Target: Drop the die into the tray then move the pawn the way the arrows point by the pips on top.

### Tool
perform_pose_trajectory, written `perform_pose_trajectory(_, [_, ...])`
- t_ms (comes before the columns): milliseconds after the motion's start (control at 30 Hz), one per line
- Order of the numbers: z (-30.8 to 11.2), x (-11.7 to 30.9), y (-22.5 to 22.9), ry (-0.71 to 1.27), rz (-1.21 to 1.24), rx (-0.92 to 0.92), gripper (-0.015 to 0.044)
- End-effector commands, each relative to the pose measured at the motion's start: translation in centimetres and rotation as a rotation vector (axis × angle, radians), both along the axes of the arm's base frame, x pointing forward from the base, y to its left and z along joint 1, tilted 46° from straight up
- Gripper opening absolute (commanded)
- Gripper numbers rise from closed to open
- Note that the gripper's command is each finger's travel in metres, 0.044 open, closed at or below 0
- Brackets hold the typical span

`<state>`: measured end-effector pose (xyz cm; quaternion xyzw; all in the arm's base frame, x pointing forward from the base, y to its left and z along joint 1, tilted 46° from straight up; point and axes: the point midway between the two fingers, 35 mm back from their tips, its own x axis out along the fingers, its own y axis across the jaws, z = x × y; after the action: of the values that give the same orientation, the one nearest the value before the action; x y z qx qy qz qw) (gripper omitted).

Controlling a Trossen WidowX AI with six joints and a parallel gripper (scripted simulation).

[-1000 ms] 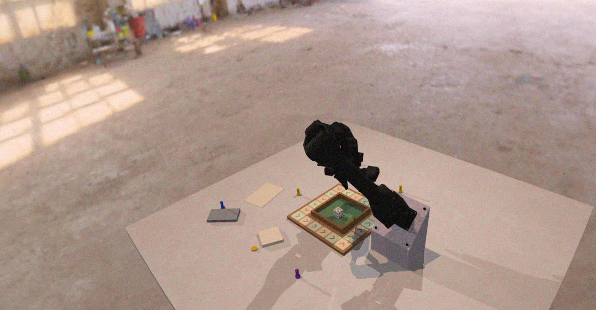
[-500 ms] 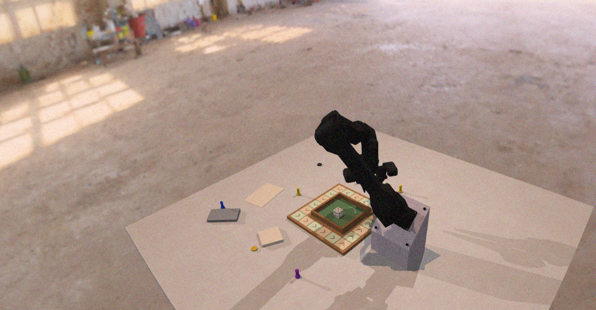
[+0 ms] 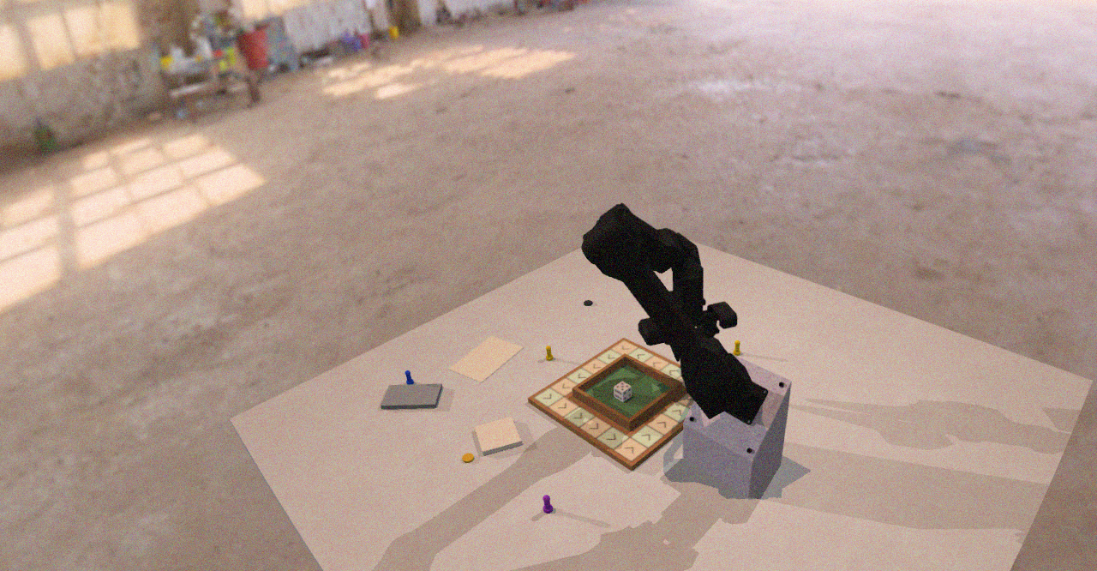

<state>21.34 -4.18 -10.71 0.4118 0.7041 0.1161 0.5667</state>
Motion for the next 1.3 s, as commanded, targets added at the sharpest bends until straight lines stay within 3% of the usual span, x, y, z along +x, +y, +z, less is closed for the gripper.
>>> perform_pose_trajectory(0, [-0.4, -0.2, 0.5, 0.005, -0.002, 0.006, 0.0200])
perform_pose_trajectory(933, [-3.2, -0.3, 3.5, 0.005, -0.002, 0.009, 0.0200])
perform_pose_trajectory(1133, [-3.2, -0.3, 3.5, 0.005, -0.002, 0.009, 0.0043])
perform_pose_trajectory(1267, [-3.2, -0.3, 3.5, 0.005, -0.002, 0.009, 0.0016])
